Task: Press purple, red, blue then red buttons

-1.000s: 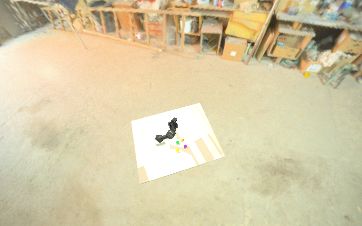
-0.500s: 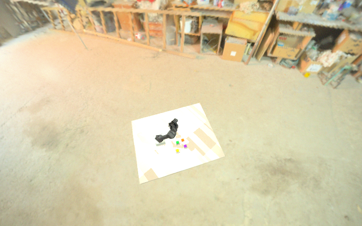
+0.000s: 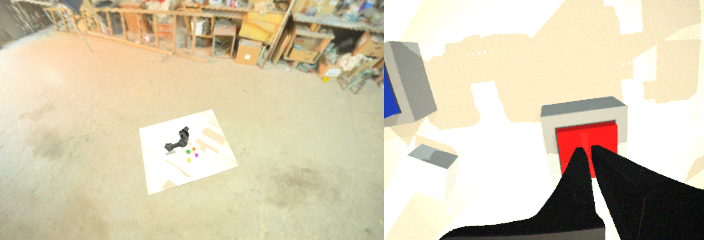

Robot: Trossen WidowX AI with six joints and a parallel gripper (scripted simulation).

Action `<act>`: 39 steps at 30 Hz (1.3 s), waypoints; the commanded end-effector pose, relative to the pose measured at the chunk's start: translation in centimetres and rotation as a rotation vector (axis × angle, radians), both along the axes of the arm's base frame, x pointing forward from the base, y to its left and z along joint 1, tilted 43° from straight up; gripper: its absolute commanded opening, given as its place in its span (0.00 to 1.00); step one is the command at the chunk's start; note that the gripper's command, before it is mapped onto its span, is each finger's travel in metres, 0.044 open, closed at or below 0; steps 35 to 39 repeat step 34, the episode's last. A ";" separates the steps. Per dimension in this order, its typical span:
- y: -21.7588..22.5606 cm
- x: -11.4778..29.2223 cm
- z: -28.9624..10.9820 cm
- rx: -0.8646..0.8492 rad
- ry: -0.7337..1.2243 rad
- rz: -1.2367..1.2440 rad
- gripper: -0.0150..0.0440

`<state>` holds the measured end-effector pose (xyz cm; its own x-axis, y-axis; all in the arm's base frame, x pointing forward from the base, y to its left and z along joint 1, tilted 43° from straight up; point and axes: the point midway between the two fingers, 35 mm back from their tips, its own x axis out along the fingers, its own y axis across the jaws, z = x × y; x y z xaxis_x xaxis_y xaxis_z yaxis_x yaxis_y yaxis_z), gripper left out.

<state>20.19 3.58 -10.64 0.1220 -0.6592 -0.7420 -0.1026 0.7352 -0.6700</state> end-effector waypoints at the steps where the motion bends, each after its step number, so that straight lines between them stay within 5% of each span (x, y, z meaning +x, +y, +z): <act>1: -0.2 -0.1 0.0 -0.007 0.005 0.004 0.29; 16: 2.2 -0.5 2.5 -0.005 0.006 0.004 0.29; 30: 15.8 1.5 -1.0 0.008 0.004 0.005 0.91; 39: 16.5 1.4 -1.2 0.007 0.004 0.004 0.93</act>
